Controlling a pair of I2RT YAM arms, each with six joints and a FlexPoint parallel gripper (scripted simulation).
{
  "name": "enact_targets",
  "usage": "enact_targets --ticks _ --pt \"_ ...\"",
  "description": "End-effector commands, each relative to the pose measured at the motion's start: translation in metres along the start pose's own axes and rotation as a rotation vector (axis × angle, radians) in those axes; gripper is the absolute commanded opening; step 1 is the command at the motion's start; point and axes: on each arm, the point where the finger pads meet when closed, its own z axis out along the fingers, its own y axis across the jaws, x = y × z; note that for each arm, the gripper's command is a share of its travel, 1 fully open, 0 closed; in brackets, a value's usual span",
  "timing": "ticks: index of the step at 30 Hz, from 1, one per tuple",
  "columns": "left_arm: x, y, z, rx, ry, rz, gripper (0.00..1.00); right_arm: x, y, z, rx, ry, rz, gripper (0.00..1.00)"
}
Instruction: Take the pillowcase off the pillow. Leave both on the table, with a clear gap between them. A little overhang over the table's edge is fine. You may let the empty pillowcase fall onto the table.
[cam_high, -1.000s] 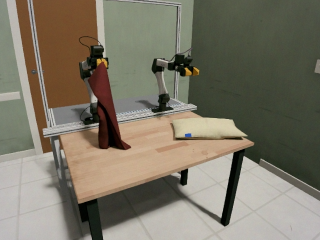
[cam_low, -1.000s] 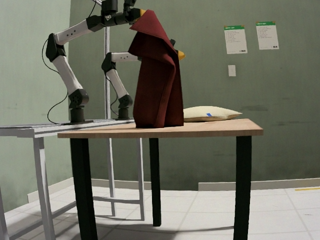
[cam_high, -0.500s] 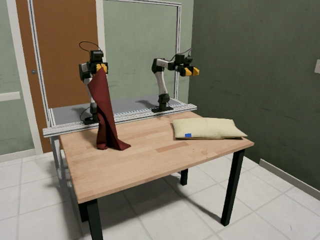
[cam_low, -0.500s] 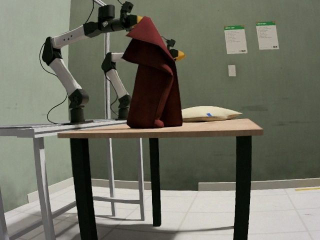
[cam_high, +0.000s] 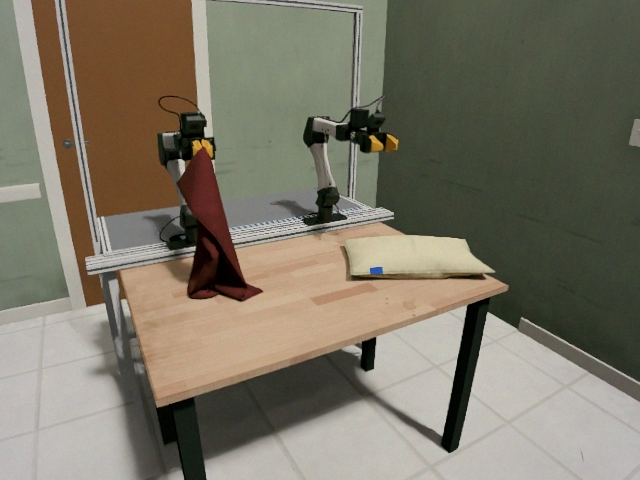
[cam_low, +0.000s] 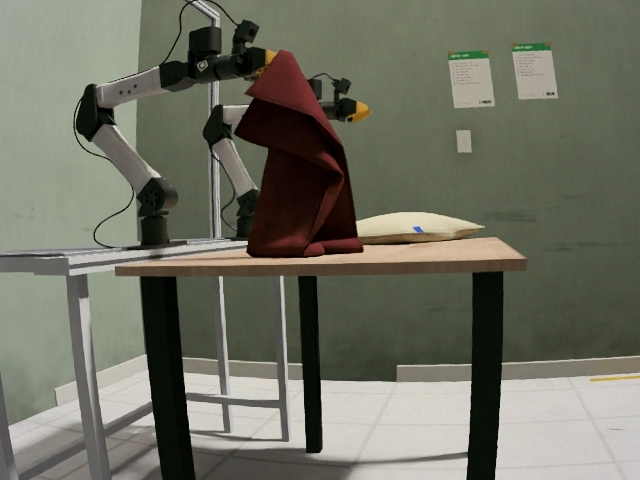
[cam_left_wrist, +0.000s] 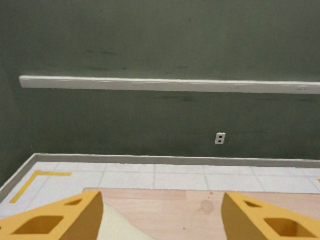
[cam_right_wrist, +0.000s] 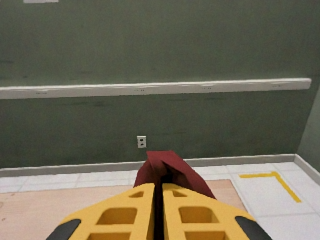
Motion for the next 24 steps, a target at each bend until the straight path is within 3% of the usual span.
enact_targets --ticks 1,3,4,14,24 --pt "0.010 0.000 -0.003 0.006 0.023 -0.002 0.60 0.001 0.000 -0.002 0.000 -0.023 -0.005 0.00" --pt "0.010 0.000 -0.003 0.006 0.023 -0.002 0.60 0.003 0.001 -0.001 0.000 -0.012 -0.006 0.00" --pt "0.010 0.000 -0.003 0.006 0.023 -0.002 0.60 0.016 0.001 0.000 -0.001 0.036 -0.011 0.00" --pt "0.010 0.000 -0.003 0.006 0.023 -0.002 0.60 0.023 0.000 -0.013 0.003 -0.012 -0.006 0.00" --pt "0.010 0.000 -0.003 0.006 0.023 -0.002 0.60 0.054 0.001 -0.029 0.000 -0.011 -0.006 0.00"
